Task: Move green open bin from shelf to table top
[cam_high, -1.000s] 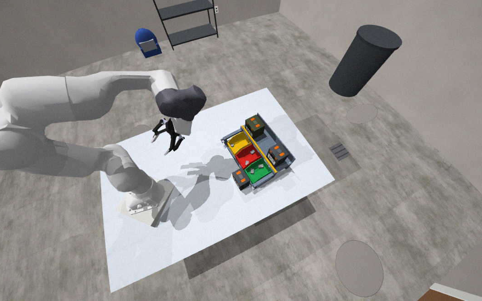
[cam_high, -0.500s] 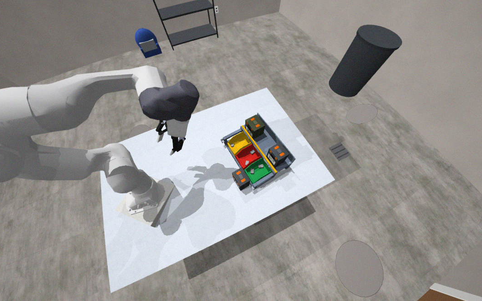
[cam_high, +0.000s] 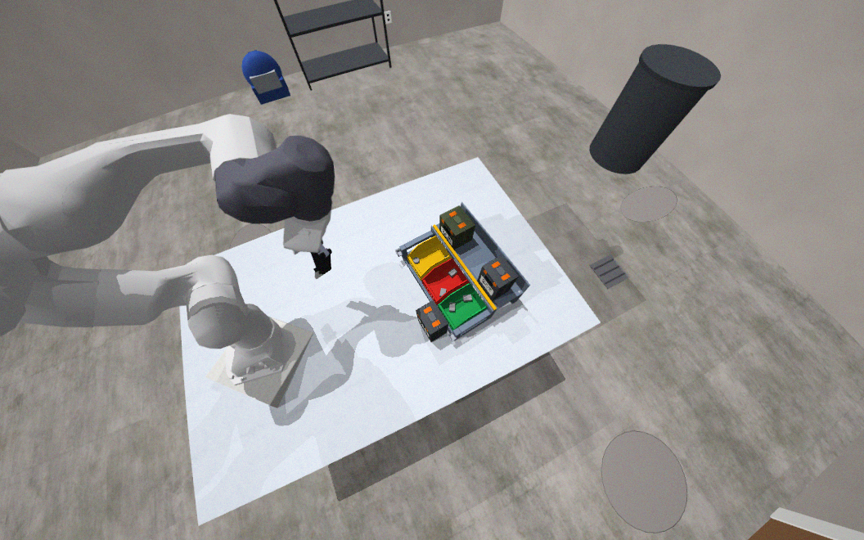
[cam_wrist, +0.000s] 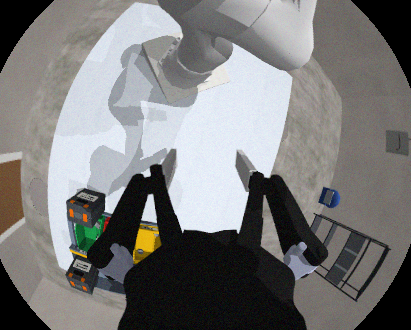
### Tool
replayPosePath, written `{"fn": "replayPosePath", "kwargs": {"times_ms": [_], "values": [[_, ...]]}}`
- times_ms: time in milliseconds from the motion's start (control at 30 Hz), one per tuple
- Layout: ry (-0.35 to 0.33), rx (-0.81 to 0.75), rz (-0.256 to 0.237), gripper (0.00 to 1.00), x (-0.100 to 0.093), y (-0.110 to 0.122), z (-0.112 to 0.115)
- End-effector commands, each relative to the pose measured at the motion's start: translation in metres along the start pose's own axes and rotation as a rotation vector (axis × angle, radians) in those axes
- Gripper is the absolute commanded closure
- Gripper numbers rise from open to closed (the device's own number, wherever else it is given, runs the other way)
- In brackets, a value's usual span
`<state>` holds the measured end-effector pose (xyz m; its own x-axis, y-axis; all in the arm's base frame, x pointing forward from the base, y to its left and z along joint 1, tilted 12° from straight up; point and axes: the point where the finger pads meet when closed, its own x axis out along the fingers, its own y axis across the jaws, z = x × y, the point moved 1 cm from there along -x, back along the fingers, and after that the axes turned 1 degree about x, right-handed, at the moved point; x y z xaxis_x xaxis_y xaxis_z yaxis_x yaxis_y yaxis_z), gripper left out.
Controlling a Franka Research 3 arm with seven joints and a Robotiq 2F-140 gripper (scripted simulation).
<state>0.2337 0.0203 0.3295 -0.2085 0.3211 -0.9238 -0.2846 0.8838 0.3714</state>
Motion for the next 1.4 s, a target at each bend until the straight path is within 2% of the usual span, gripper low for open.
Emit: {"fn": "replayPosePath", "kwargs": {"times_ms": [0,100,267,667,833,1233,1367], "values": [[-0.010,0.019,-0.011,0.43,0.000,-0.003,0.003],[-0.010,0.019,-0.011,0.43,0.000,-0.003,0.003],[-0.226,0.115,-0.087,0.43,-0.036,-0.032,0.014],[-0.226,0.115,-0.087,0.43,-0.036,-0.032,0.014],[-0.437,0.215,-0.166,0.43,-0.070,-0.061,0.025],[-0.437,0.215,-0.166,0.43,-0.070,-0.061,0.025],[-0.599,0.295,-0.228,0.43,-0.095,-0.084,0.034]]}}
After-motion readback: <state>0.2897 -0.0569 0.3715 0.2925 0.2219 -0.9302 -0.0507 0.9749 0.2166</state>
